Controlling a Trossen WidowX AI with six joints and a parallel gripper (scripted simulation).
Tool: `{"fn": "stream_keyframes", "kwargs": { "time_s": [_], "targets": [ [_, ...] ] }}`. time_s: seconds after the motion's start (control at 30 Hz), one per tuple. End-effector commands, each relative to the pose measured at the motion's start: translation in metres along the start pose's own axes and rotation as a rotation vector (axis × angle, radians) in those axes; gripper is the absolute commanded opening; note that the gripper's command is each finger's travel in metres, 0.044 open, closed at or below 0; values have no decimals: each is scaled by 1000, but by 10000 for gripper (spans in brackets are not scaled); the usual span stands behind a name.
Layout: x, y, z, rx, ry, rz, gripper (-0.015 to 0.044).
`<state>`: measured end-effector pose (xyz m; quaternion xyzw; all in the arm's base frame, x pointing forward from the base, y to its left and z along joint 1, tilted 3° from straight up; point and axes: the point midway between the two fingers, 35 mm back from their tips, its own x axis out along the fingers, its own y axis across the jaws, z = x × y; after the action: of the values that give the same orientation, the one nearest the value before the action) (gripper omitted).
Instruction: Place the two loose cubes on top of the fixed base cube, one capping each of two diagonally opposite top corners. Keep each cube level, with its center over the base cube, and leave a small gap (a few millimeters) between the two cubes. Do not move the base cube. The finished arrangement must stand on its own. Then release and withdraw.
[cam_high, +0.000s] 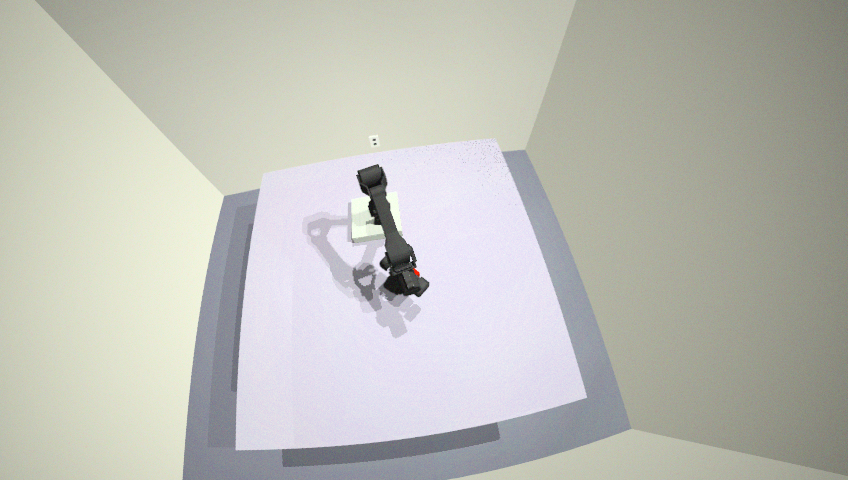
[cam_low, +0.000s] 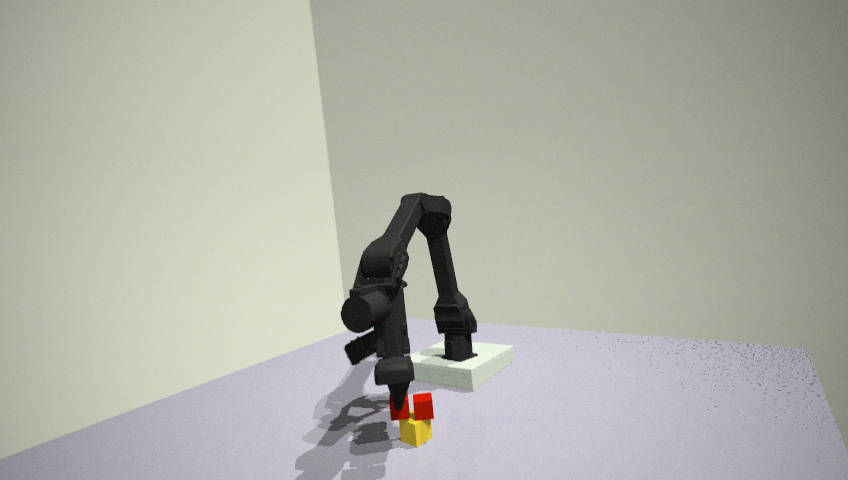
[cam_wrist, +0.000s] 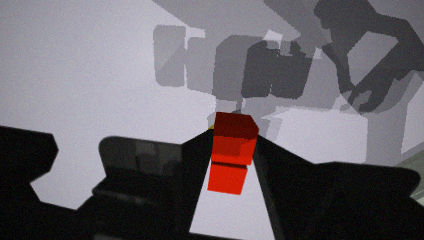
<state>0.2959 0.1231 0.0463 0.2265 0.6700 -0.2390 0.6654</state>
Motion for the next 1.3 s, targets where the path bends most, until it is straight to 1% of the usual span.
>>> {"fn": "stream_keyframes", "kwargs": {
  "time_s": [0.0,0.9,1.03,1.2,1.27],
  "targets": [
    [2,-1,-1,-4,5,-3,105],
    [4,-1,-1,-4,5,-3,105],
    [4,-1,-1,-4,5,-3,205],
    [4,-1,-1,-4,5,-3,205],
    [-3,-1,-1,-1,2,-3,205]
  ]
}}
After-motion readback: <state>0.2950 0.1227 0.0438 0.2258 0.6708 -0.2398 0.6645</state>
